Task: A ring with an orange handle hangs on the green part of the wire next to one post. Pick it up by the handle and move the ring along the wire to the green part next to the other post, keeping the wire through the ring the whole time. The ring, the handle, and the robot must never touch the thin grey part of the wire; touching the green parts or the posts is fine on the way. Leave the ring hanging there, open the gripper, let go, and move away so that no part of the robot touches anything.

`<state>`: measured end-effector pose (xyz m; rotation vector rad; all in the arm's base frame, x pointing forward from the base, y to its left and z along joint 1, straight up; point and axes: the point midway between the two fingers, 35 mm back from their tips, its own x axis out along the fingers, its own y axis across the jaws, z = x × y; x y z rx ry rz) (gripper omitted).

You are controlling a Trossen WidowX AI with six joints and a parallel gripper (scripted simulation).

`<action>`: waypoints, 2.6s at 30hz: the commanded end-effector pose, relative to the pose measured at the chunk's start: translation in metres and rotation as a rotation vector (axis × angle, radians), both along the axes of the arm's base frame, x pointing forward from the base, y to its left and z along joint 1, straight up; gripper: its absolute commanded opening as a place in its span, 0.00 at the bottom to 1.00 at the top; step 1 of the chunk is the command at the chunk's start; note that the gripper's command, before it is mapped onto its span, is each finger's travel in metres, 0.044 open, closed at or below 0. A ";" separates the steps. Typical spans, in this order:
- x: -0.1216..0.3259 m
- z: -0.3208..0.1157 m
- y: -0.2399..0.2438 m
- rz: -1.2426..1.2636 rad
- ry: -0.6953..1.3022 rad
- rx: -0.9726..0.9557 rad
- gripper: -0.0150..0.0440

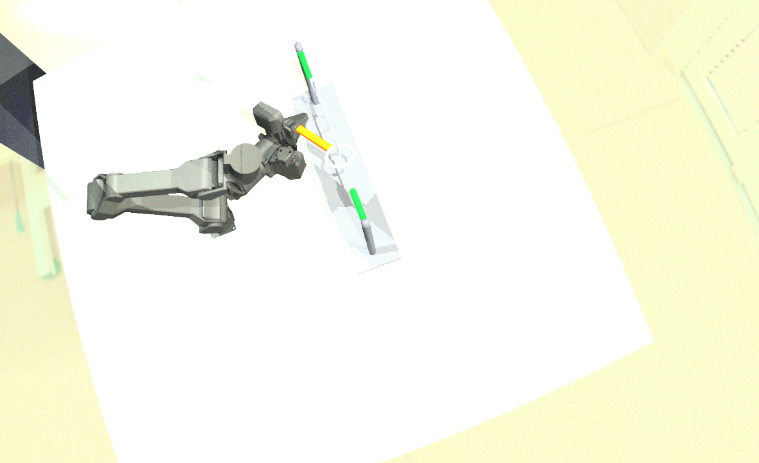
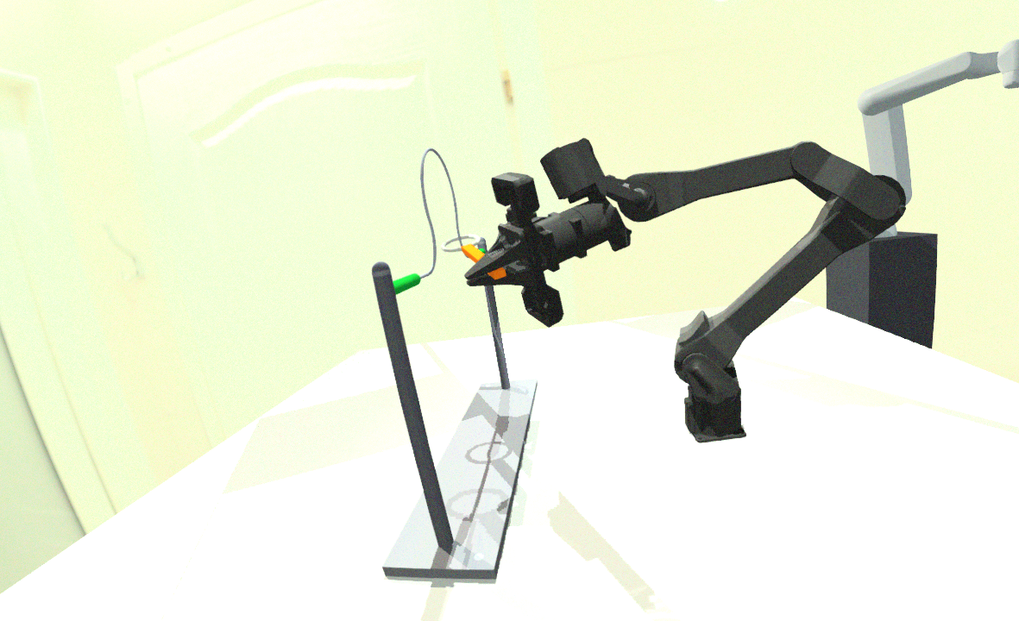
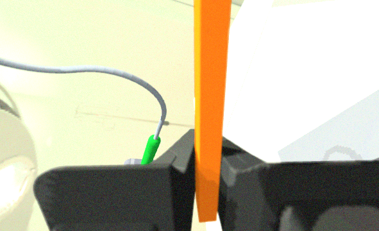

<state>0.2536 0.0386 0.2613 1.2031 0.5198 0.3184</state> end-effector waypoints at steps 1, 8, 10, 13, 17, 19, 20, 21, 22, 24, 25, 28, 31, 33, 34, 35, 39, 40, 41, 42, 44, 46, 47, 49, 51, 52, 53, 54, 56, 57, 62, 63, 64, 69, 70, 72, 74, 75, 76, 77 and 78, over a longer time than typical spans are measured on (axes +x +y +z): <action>-0.002 0.013 0.003 0.018 0.003 0.060 0.00; -0.002 0.023 0.005 0.017 0.010 0.119 0.00; -0.003 0.025 0.005 0.017 0.012 0.133 0.00; -0.003 0.028 0.006 0.017 0.016 0.154 0.00; -0.003 0.033 0.006 0.016 0.020 0.183 0.00; -0.003 0.036 0.007 0.016 0.023 0.198 0.00; -0.003 0.037 0.007 0.016 0.024 0.205 0.00; -0.003 0.038 0.007 0.016 0.025 0.212 0.00; -0.003 0.039 0.007 0.016 0.026 0.219 0.00; -0.003 0.041 0.007 0.016 0.029 0.231 0.00; -0.003 0.043 0.007 0.016 0.030 0.238 0.00; -0.003 0.046 0.007 0.016 0.033 0.257 0.00; -0.003 0.049 0.007 0.016 0.036 0.276 0.00; -0.003 0.051 0.007 0.016 0.038 0.289 0.00; -0.003 0.053 0.007 0.016 0.039 0.296 0.00; -0.003 0.054 0.007 0.016 0.039 0.303 0.00; -0.003 0.058 0.007 0.017 0.042 0.329 0.00; -0.003 0.059 0.007 0.017 0.042 0.335 0.00; -0.003 0.060 0.007 0.017 0.043 0.342 0.00; -0.003 0.062 0.007 0.017 0.043 0.348 0.00; -0.003 0.064 0.007 0.018 0.044 0.362 0.00; -0.003 0.067 0.006 0.018 0.045 0.378 0.00; -0.003 0.068 0.006 0.018 0.046 0.385 0.00; -0.003 0.071 0.006 0.019 0.046 0.400 0.00; -0.003 0.073 0.005 0.019 0.047 0.413 0.00; -0.003 0.074 0.005 0.019 0.047 0.419 0.00; -0.003 0.075 0.005 0.020 0.047 0.425 0.00; -0.003 0.077 0.005 0.020 0.048 0.431 0.00; -0.003 0.079 0.004 0.020 0.048 0.445 0.00; -0.003 0.080 0.004 0.020 0.048 0.451 0.00; -0.003 0.085 0.003 0.021 0.049 0.472 0.00; -0.003 0.086 0.003 0.021 0.049 0.475 0.00; -0.003 0.087 0.002 0.021 0.049 0.479 0.00; -0.003 0.090 0.001 0.021 0.050 0.490 0.00; -0.003 0.091 0.001 0.021 0.050 0.490 0.00; -0.003 0.092 0.001 0.021 0.051 0.490 0.00; -0.003 0.093 0.000 0.021 0.051 0.490 0.00; -0.003 0.094 0.000 0.021 0.051 0.490 0.00; -0.003 0.095 0.000 0.021 0.051 0.488 0.00; -0.003 0.095 -0.001 0.021 0.051 0.484 0.00; -0.003 0.095 -0.001 0.020 0.051 0.479 0.00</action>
